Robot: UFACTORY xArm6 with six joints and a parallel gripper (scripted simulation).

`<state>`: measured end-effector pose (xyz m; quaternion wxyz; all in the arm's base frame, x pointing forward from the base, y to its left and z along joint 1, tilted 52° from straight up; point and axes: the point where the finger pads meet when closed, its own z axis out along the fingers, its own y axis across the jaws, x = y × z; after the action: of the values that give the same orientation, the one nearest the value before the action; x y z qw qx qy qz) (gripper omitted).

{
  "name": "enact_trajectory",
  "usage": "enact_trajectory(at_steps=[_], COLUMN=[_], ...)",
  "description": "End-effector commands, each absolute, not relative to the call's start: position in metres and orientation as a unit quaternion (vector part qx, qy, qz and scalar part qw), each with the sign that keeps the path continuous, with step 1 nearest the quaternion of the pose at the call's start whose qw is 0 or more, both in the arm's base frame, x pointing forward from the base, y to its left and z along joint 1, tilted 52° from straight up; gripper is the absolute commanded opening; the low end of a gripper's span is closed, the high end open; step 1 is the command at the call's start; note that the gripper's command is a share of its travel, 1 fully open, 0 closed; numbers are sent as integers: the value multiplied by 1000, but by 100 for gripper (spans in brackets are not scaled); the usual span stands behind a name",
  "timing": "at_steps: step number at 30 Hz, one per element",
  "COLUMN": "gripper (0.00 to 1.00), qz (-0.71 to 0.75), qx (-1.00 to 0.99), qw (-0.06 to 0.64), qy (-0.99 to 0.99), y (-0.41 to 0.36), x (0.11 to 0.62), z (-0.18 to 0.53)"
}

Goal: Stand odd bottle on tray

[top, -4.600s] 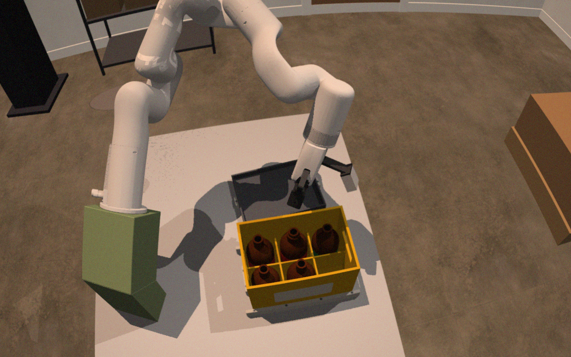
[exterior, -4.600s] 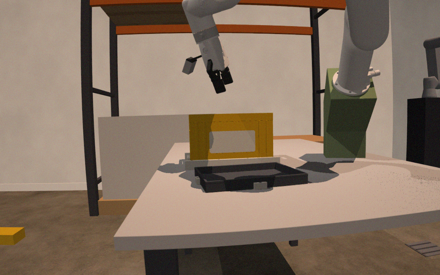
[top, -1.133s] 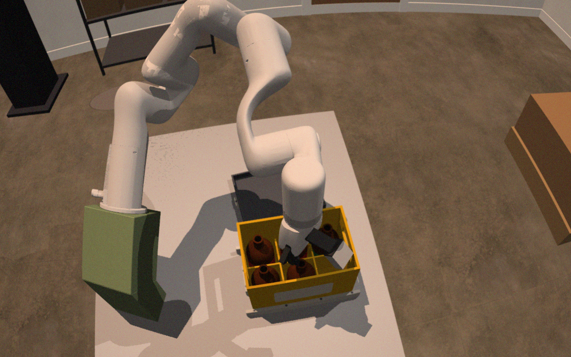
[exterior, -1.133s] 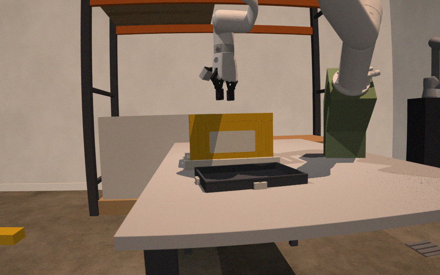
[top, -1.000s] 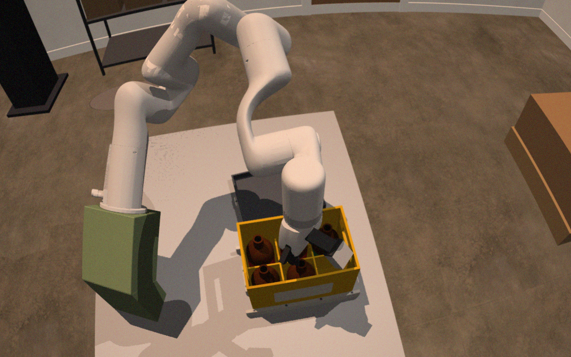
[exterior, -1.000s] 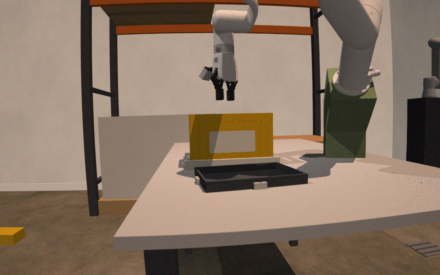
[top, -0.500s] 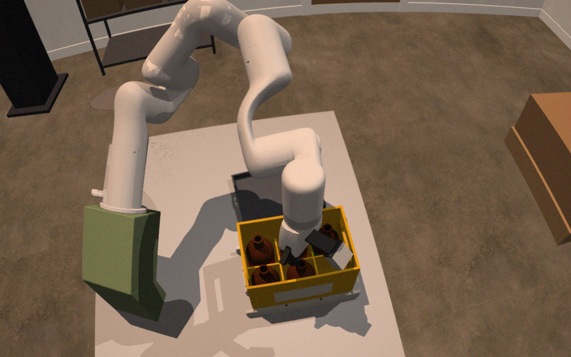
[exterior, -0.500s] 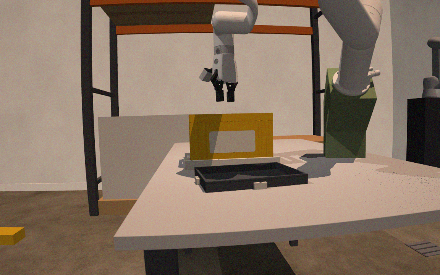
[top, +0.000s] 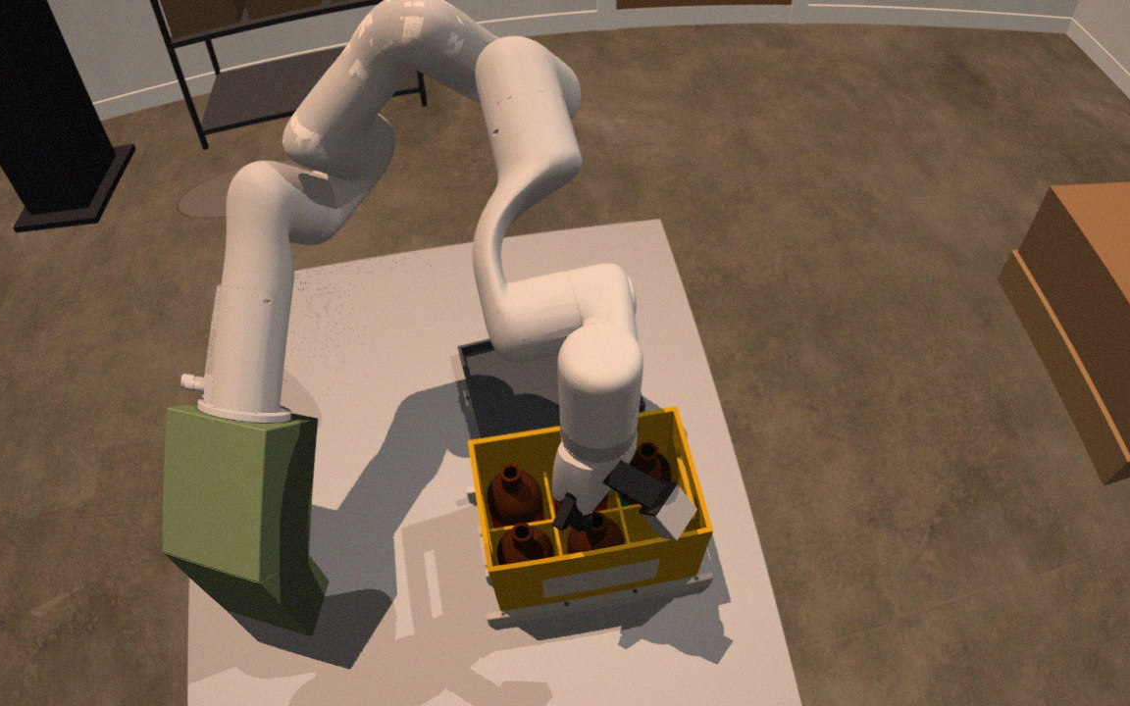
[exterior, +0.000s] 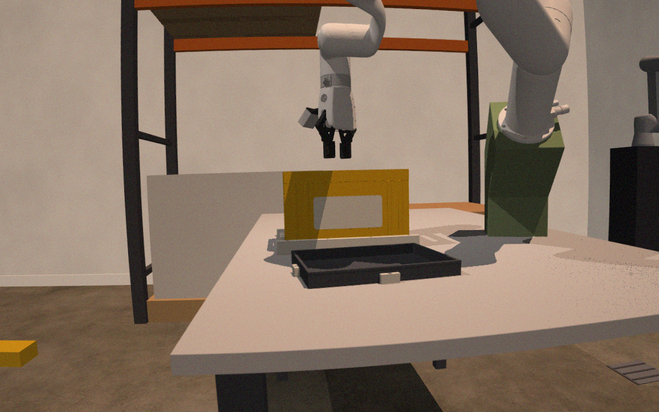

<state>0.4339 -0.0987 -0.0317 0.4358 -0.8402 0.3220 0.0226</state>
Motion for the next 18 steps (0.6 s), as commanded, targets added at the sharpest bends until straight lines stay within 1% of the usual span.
enact_trajectory(at_steps=[1, 18], gripper=[65, 65], qz=[21, 21], qx=[-840, -840], qw=[435, 435], qy=[322, 322], y=[-96, -85], x=[436, 440], z=[-34, -44])
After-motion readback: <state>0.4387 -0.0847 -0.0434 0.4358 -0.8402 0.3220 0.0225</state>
